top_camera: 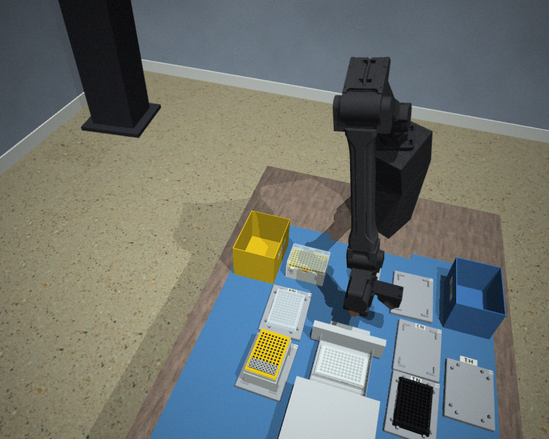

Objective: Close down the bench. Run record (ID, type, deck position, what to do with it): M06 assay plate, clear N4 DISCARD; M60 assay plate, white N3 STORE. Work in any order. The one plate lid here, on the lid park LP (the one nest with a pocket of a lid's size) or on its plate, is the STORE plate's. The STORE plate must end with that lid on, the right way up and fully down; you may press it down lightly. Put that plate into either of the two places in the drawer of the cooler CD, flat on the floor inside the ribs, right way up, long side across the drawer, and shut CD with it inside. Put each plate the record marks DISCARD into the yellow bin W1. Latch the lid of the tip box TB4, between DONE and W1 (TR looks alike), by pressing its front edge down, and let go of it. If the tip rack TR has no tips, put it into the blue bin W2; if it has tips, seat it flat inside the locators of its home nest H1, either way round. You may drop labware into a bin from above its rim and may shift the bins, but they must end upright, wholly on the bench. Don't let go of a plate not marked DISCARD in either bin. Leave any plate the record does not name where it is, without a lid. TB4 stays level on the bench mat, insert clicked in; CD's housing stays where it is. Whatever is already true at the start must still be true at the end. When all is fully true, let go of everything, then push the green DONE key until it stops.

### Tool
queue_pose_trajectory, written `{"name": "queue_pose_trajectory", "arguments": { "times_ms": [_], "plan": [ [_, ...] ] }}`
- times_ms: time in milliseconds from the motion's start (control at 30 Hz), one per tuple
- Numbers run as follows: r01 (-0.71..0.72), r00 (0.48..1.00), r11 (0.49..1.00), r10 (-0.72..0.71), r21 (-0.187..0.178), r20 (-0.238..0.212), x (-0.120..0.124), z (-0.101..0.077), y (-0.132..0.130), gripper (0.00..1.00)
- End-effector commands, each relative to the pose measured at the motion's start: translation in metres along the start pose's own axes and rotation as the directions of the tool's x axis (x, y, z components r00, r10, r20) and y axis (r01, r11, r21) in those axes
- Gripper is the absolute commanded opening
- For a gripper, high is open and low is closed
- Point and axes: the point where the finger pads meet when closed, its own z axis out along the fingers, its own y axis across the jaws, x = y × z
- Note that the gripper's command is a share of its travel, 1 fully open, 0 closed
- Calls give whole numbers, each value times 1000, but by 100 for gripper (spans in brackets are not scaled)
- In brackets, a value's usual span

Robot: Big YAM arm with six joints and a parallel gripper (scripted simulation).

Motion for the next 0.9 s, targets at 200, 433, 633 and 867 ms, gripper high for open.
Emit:
{"name": "queue_pose_trajectory", "arguments": {
  "times_ms": [200, 433, 633, 867],
  "plan": [
    [3, 1000, 1000, -3, 10, 0, 5, 15, -4, 0],
    [7, 1000, 1000, -7, 8, 2, 3, 15, -3, 0],
    [7, 1000, 1000, -7, 8, 1, 3, 15, -3, 0],
    [7, 1000, 1000, -7, 8, 1, 3, 15, -3, 0]
  ]
}}
